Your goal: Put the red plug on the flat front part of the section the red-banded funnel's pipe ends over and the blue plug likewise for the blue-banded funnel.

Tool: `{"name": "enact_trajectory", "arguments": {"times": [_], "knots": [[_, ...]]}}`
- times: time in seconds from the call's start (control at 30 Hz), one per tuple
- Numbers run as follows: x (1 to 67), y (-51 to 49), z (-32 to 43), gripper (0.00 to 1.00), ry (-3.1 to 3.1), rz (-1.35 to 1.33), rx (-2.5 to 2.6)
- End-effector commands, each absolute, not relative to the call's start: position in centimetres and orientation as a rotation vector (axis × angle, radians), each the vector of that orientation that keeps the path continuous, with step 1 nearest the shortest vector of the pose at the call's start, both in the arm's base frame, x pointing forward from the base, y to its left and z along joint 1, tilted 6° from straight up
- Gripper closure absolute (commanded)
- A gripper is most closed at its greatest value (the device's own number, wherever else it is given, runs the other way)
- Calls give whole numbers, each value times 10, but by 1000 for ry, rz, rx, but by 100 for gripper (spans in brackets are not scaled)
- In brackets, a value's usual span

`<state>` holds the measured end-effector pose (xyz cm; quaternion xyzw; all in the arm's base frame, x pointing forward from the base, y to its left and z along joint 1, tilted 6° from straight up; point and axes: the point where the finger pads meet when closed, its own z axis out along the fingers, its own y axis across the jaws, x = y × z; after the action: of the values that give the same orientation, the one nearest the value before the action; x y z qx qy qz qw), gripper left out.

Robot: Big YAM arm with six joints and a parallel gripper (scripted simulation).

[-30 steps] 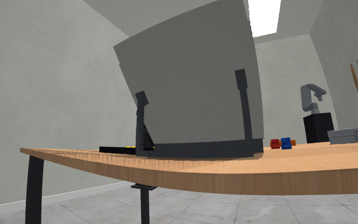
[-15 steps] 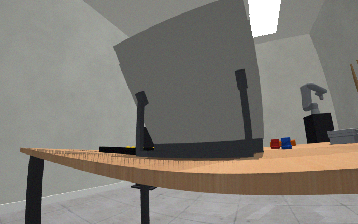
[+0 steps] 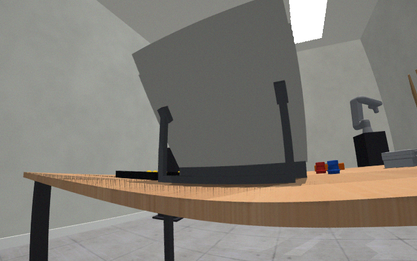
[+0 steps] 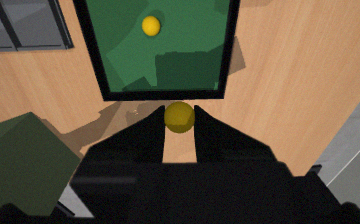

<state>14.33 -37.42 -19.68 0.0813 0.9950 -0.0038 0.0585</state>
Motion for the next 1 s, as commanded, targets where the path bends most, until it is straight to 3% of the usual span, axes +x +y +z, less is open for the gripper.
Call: {"name": "enact_trajectory", "arguments": {"times": [0.0,0.97], "knots": [[140,-375,-202,100,3010,-19,254],[141,-376,-201,100,3014,-7,248]]}}
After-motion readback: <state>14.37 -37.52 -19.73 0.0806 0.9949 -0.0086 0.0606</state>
